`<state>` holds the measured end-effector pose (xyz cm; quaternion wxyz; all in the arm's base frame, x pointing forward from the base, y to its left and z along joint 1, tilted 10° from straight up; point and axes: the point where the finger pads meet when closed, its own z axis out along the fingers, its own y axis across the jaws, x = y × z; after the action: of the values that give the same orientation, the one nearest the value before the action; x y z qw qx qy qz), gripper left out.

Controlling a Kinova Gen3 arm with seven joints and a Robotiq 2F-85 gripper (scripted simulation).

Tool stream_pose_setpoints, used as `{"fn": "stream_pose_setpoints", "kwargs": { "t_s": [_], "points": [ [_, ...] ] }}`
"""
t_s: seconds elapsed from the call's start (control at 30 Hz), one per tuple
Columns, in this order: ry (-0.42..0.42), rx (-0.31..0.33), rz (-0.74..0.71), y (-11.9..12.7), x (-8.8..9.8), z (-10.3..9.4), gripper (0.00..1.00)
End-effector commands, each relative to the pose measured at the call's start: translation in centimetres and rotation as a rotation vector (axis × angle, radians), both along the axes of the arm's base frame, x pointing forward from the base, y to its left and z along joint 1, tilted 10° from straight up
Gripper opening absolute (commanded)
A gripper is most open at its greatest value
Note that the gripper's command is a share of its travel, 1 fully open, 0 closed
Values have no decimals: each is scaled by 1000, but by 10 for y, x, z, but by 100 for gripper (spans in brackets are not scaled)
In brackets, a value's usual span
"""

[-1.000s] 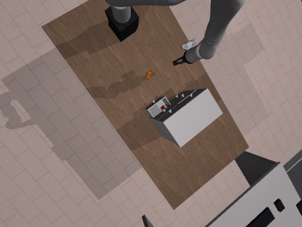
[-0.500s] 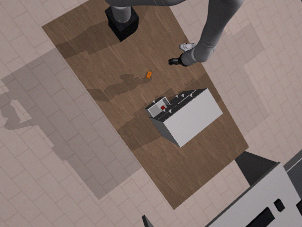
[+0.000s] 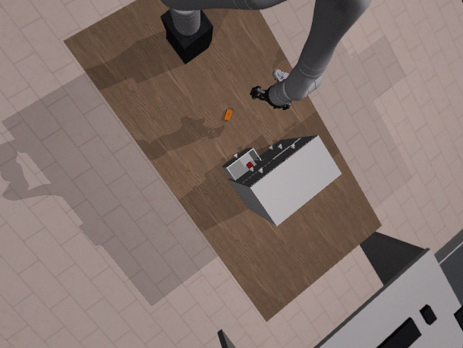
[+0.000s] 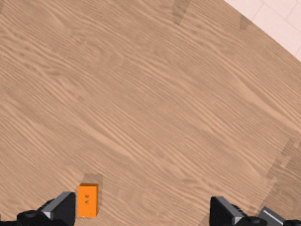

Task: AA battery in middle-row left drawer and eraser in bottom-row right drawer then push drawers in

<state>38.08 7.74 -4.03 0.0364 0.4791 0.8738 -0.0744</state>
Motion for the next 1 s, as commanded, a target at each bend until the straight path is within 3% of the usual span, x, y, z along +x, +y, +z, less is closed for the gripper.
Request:
{"fn": "stream_pose_setpoints", "kwargs": {
  "t_s": [0.0, 0.1, 0.17, 0.67, 0.73, 0.97],
  "points": [
    [-14, 0, -78, -10, -2, 5, 100],
    [-33, 0, -189, -19, -4, 8, 100],
    [-33, 0, -189, -19, -4, 8, 100],
    [-130, -1, -768, -69, -22, 24, 100],
    [-130, -1, -768, -69, -22, 24, 100],
    [-176, -3, -1034, -91, -32, 31, 100]
  ]
}}
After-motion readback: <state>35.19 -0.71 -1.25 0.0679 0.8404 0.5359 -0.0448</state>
